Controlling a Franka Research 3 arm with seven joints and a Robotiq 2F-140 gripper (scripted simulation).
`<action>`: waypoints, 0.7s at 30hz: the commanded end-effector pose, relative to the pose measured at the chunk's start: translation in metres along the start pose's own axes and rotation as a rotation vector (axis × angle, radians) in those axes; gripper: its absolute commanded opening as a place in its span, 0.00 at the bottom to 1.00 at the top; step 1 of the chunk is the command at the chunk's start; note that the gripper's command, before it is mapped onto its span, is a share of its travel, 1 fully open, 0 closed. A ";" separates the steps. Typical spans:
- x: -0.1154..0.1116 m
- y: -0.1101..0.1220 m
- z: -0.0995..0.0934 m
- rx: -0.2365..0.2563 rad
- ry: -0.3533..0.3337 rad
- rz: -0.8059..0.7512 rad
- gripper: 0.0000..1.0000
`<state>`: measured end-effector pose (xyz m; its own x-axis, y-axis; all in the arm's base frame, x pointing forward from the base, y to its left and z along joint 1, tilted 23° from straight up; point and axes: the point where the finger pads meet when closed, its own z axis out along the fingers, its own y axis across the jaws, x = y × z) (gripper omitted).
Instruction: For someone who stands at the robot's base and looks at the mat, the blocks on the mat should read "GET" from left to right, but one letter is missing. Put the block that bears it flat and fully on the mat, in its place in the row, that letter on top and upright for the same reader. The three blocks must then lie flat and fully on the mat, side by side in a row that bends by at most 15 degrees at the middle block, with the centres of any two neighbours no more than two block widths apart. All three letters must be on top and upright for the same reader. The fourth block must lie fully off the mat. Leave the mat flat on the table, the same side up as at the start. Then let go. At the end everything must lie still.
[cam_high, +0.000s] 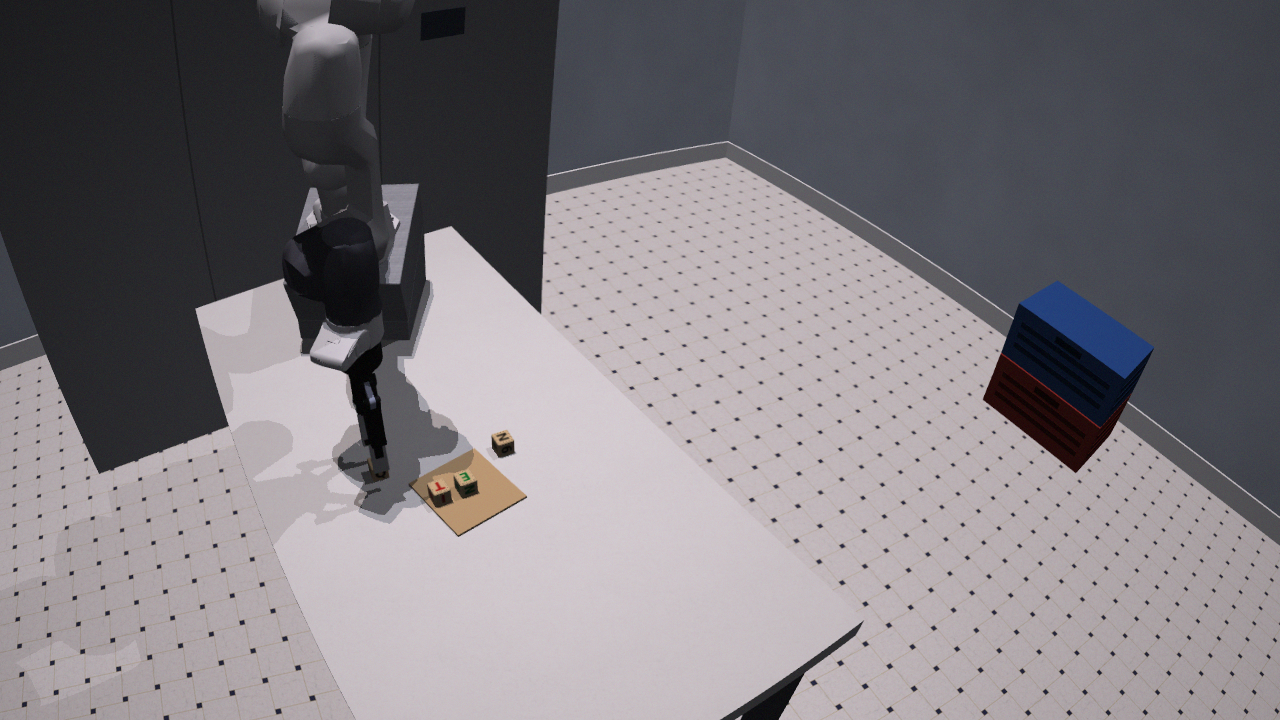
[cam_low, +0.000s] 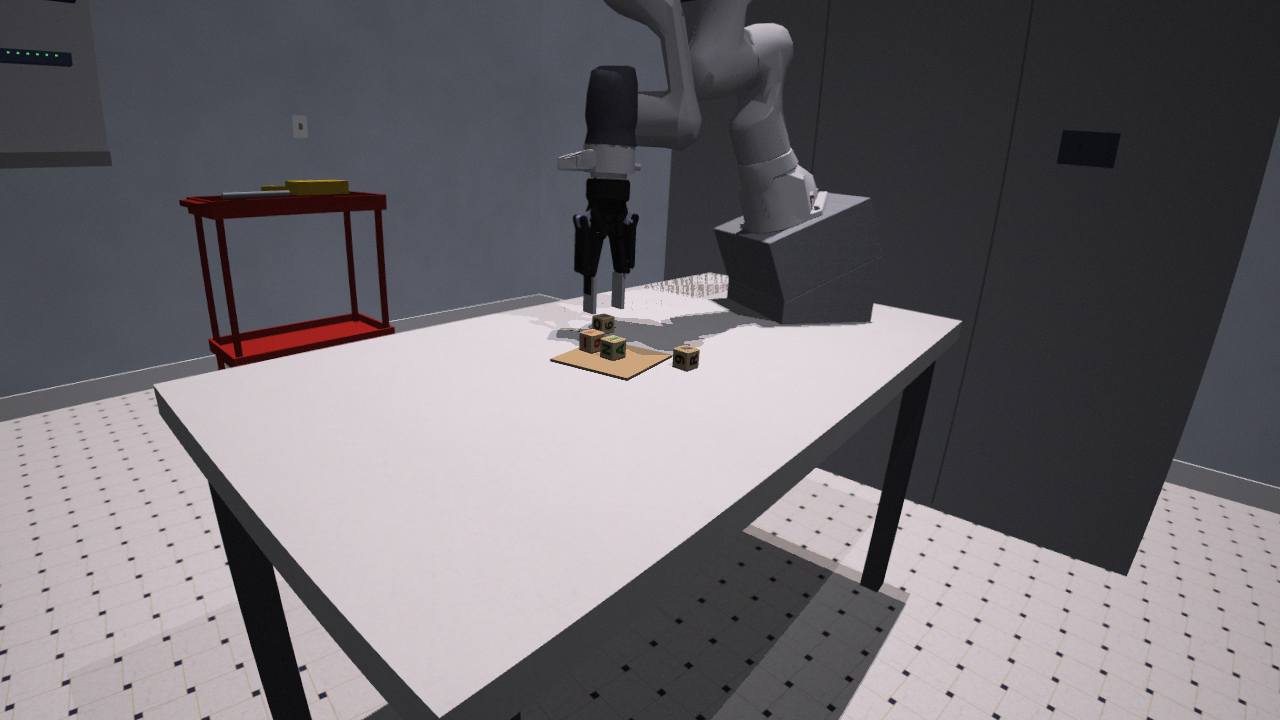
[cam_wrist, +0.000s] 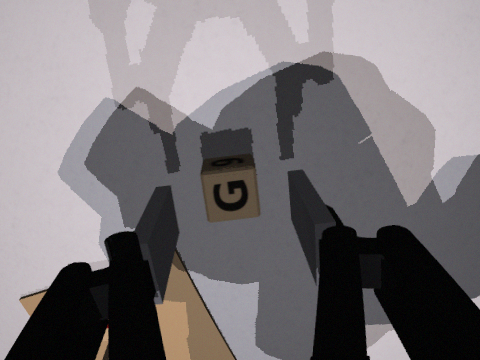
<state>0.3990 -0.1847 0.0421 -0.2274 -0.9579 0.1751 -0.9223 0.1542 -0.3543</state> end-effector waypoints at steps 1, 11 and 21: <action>-0.001 0.001 0.000 0.001 0.000 -0.005 0.40; -0.001 0.001 0.000 0.001 0.000 -0.005 0.40; -0.001 0.001 0.004 0.001 0.000 -0.005 0.40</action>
<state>0.3977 -0.1842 0.0384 -0.2268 -0.9581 0.1751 -0.9240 0.1548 -0.3495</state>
